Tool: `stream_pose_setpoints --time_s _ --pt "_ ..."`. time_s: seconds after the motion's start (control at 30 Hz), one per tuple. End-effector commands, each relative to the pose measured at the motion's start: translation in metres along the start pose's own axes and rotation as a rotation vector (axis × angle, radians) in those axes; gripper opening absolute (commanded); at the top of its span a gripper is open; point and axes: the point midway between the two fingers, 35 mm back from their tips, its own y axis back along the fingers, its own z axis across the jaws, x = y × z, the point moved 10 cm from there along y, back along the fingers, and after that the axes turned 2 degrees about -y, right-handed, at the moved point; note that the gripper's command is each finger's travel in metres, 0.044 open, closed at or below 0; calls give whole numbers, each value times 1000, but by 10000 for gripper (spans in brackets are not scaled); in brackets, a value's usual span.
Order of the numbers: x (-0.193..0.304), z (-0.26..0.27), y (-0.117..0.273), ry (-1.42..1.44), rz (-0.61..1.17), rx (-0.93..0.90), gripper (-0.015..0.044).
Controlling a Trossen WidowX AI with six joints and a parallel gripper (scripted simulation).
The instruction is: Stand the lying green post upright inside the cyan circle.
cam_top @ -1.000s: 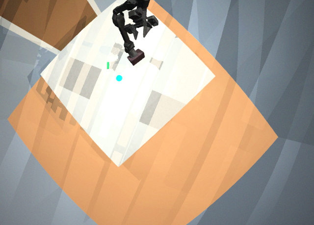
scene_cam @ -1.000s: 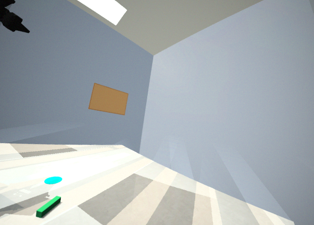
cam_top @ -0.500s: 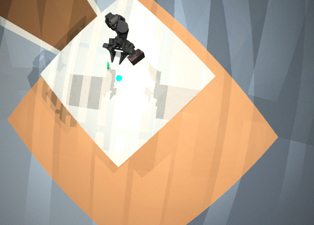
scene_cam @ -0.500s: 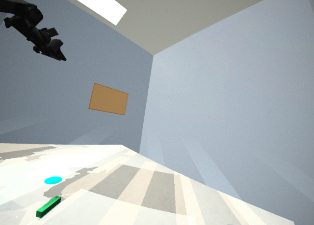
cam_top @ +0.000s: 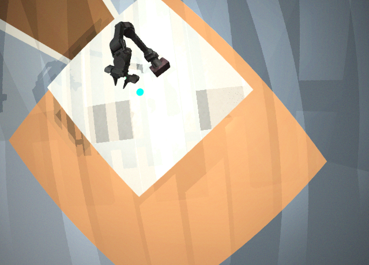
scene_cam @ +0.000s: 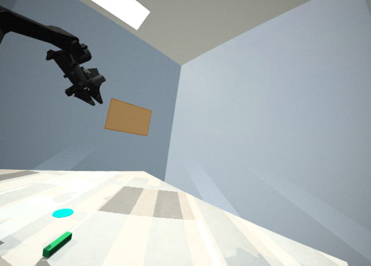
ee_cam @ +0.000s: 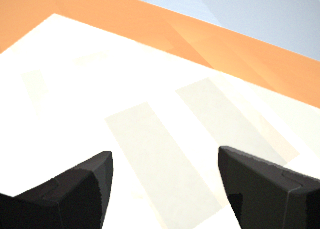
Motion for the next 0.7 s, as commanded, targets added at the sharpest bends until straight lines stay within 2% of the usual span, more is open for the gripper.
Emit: stream_pose_setpoints --time_s 0.0,0.33,0.67 --pt "17 -26 -31 61 121 18 233" --pt "67 -77 -91 184 410 5 233" --pt "134 -120 -130 277 690 -101 233"
